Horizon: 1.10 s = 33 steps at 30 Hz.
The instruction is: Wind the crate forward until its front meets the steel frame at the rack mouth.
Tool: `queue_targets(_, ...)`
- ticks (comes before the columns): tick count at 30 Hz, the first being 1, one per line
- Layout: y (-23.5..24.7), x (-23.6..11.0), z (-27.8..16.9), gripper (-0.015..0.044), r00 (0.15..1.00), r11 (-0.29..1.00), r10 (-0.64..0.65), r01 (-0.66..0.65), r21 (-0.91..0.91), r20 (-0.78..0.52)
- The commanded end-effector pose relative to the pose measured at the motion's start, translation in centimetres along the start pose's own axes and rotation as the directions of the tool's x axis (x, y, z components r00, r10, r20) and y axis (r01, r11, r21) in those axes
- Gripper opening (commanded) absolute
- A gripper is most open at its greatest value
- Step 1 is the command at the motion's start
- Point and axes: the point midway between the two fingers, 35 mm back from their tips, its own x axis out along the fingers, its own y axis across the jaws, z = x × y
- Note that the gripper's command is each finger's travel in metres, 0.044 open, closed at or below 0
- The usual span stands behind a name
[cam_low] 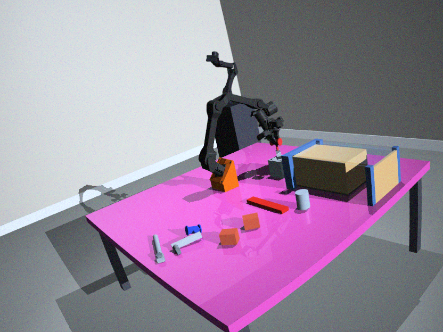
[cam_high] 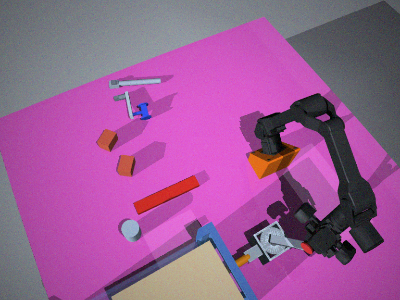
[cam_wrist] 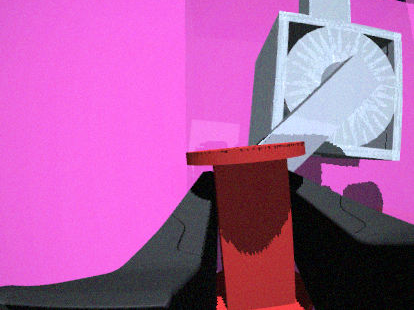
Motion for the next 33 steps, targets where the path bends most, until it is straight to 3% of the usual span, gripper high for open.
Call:
queue_targets(1, -0.8, -0.1, -1.2, 0.0, 1.0, 1.0, -0.02, 0.02, -0.023, -0.016)
queue_targets(33, -4.1, -1.0, -3.1, 0.0, 1.0, 0.999, -0.022, 0.021, -0.024, -0.017)
